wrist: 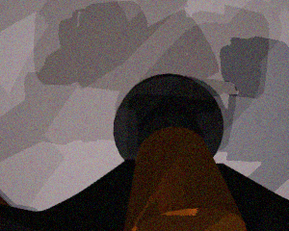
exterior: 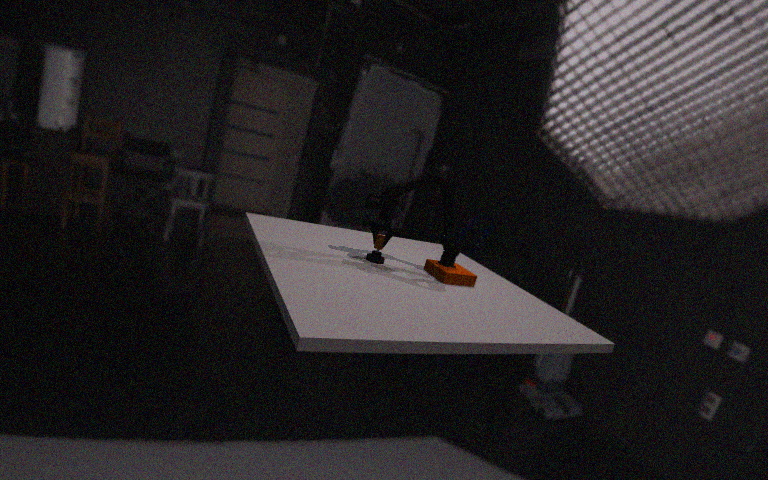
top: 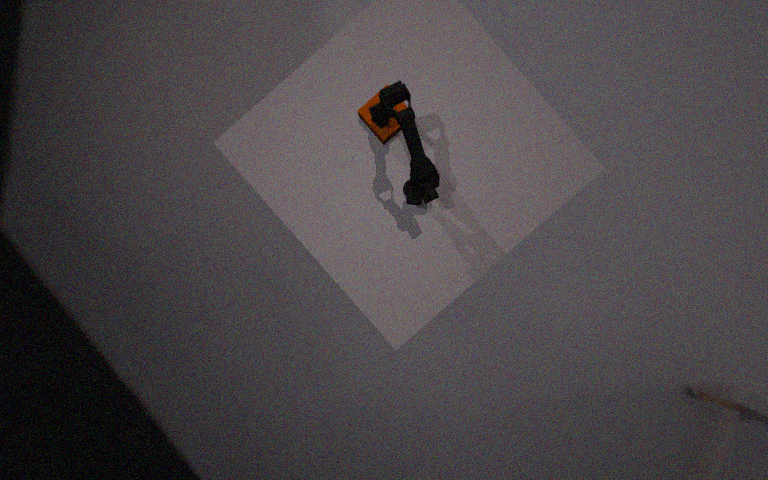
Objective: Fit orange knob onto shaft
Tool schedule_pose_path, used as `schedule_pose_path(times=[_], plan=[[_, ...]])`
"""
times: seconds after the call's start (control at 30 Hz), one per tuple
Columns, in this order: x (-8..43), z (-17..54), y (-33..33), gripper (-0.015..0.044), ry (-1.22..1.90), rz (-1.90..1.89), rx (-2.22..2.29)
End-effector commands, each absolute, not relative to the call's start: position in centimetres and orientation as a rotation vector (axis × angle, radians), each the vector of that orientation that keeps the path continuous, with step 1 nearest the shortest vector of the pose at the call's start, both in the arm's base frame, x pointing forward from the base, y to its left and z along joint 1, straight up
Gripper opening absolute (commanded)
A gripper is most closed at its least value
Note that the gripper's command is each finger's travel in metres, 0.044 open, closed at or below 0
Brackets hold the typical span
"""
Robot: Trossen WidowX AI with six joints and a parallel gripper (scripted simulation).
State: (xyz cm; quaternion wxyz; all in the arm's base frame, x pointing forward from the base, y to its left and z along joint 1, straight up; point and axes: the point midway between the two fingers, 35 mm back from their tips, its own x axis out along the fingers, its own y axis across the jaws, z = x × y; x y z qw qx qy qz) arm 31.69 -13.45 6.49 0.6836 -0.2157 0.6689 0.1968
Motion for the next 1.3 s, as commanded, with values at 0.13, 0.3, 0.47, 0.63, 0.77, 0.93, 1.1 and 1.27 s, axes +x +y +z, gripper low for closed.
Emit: schedule_pose_path(times=[0.13, 0.3, 0.47, 0.63, 0.77, 0.93, 1.1, 1.27], plan=[[32.02, 7.02, -13.6, 0.0, 1.489, 0.48, -0.528], [32.2, 7.01, -13.66, 0.0, 1.489, 0.48, -0.528], [32.11, 6.66, -13.61, 0.0, 1.489, 0.48, -0.528], [32.1, 6.58, -13.61, 0.0, 1.489, 0.48, -0.528], [32.05, 6.56, -13.59, 0.0, 1.489, 0.48, -0.528], [31.94, 6.69, -13.54, 0.0, 1.484, 0.501, -0.549], [31.67, 6.78, -13.43, 0.0, 1.48, 0.521, -0.569], [31.45, 6.8, -13.34, 0.0, 1.48, 0.521, -0.569]])
